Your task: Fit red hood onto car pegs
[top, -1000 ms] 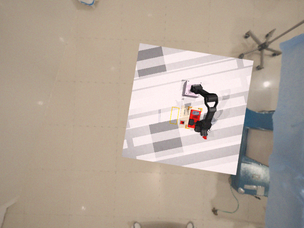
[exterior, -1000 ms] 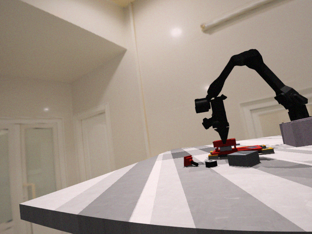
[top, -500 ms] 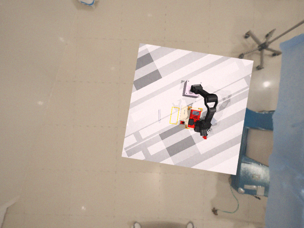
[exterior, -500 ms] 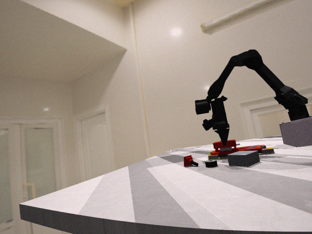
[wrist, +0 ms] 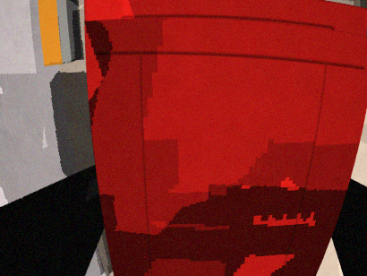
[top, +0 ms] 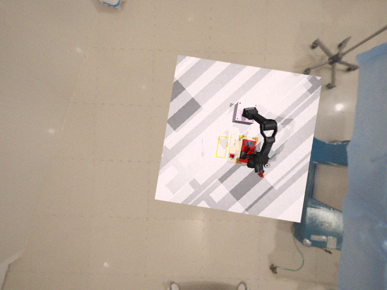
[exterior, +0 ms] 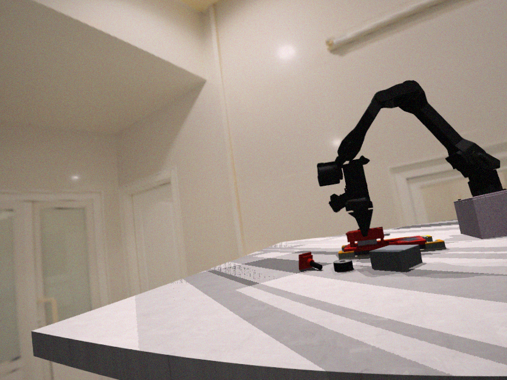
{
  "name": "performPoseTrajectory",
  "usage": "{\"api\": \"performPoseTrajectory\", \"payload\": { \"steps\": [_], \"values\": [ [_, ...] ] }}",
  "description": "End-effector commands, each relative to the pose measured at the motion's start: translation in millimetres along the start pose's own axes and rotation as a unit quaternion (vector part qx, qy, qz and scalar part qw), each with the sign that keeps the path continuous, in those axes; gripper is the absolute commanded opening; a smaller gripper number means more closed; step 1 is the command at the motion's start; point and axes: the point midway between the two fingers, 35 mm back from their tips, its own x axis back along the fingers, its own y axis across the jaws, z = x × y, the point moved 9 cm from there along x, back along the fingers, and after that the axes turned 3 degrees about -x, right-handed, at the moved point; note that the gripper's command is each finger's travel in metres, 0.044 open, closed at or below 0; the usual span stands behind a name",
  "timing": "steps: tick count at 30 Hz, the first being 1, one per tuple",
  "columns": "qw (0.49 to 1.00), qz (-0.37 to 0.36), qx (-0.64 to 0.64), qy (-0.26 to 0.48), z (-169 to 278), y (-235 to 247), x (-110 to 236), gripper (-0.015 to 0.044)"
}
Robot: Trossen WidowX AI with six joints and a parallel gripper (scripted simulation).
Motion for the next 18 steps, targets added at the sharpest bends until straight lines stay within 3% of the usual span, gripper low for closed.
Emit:
{"api": "performPoseTrajectory", "payload": {
  "steps": [1,18],
  "values": [
    [1.000,0.002,0.002,0.002,-0.2,0.1,-1.7,0.0000],
    [1.000,0.001,0.001,0.001,-0.3,0.3,5.4,0.0000]
  ]
}}
